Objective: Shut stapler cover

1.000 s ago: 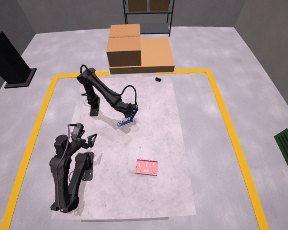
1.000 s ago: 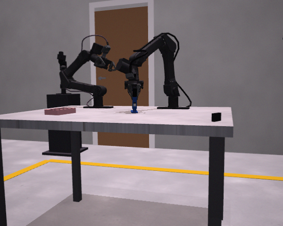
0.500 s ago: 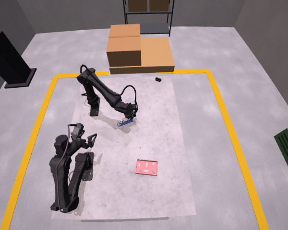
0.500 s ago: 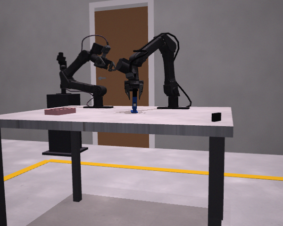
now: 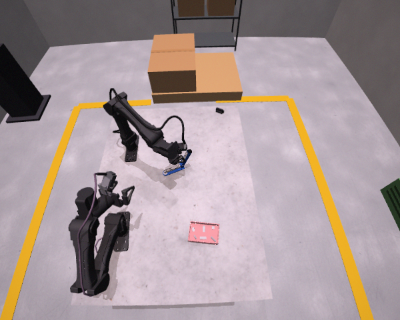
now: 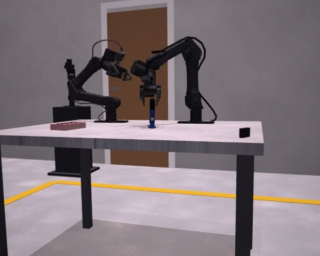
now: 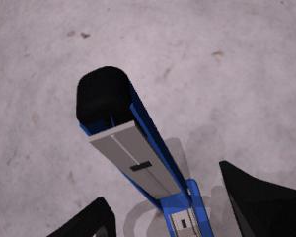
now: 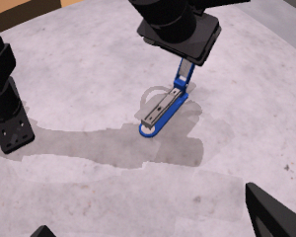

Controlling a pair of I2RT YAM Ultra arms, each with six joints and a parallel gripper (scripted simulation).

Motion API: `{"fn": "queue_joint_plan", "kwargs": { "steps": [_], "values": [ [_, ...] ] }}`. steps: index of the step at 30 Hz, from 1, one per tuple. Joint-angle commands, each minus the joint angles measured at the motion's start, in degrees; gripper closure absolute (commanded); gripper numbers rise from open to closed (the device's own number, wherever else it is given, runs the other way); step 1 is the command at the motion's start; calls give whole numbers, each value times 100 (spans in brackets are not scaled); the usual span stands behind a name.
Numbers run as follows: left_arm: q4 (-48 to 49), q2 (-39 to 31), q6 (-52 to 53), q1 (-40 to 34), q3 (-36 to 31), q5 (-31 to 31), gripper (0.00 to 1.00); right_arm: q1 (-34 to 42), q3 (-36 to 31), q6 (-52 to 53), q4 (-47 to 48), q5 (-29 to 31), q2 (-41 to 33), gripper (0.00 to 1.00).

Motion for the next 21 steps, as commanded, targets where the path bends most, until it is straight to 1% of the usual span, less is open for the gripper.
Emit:
{"fn": "queue_joint_plan", "kwargs": {
  "steps": [1,4,6,13,14,16,17,21],
  "values": [
    [-312,-120,-68,-67,224,77,50,71,-3,59,21,63,-36,0],
    [-119,-197,295,-53,427,485,50,71,-3,59,21,63,-36,0],
    [-454,-268,486,-1,657,745,50,71,-3,59,21,63,-36,0],
    [-2024,287,895,553,2006,1619,50,71,-3,59,21,63,-36,0],
    [-2226,386,917,642,2206,1718,50,71,-3,59,21,63,-36,0],
    [-2226,386,917,642,2206,1718,50,71,-3,59,21,63,-36,0],
    [-2530,570,956,746,2521,1823,50,71,-3,59,21,63,-36,0],
    [-3220,982,936,1104,3232,2177,50,71,-3,59,21,63,-36,0]
  ]
}}
